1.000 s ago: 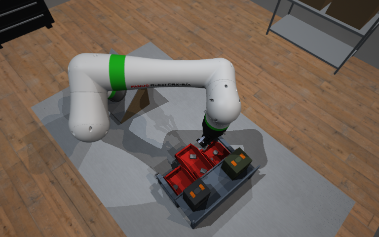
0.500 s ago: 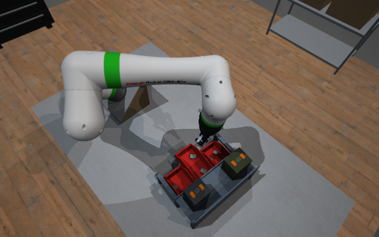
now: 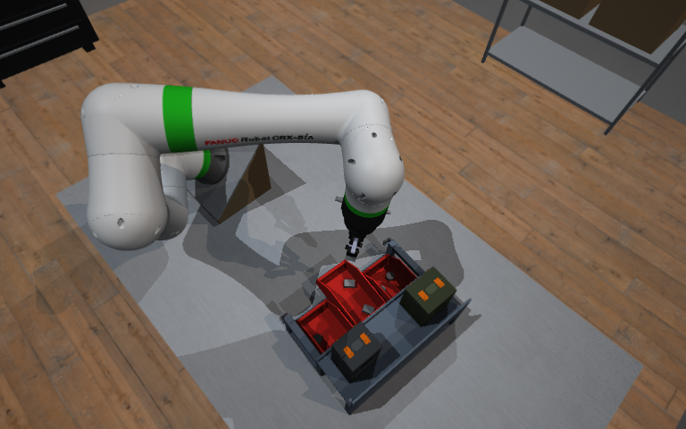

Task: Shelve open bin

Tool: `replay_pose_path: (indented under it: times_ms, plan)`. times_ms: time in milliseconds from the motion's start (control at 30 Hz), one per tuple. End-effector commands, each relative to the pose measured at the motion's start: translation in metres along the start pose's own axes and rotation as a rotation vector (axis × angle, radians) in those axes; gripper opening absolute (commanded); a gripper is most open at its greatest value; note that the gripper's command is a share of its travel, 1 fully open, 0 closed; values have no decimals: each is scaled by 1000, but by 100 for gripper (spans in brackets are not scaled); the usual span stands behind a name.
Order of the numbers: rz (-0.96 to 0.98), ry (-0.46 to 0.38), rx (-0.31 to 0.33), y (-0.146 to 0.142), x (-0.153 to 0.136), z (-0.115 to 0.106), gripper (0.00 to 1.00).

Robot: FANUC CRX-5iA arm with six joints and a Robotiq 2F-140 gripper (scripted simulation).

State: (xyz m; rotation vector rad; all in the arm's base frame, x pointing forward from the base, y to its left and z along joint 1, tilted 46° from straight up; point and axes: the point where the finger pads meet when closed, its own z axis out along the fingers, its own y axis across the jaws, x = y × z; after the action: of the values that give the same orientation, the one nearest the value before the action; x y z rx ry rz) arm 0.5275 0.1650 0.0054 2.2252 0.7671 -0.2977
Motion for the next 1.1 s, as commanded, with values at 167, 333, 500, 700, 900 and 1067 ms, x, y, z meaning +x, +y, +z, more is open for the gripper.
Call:
replay_pose_path:
  times_ms: [167, 333, 500, 700, 900, 1067]
  plan:
    - [-346, 31, -17, -8, -28, 7, 0]
    - [-490, 37, -28, -12, -40, 11, 0]
    - [-647, 43, -41, -15, -54, 16, 0]
    - [-772, 47, -52, -18, -65, 21, 0]
    - [-914, 50, -64, -21, -78, 27, 0]
    - [-914, 50, -64, -21, -78, 27, 0]
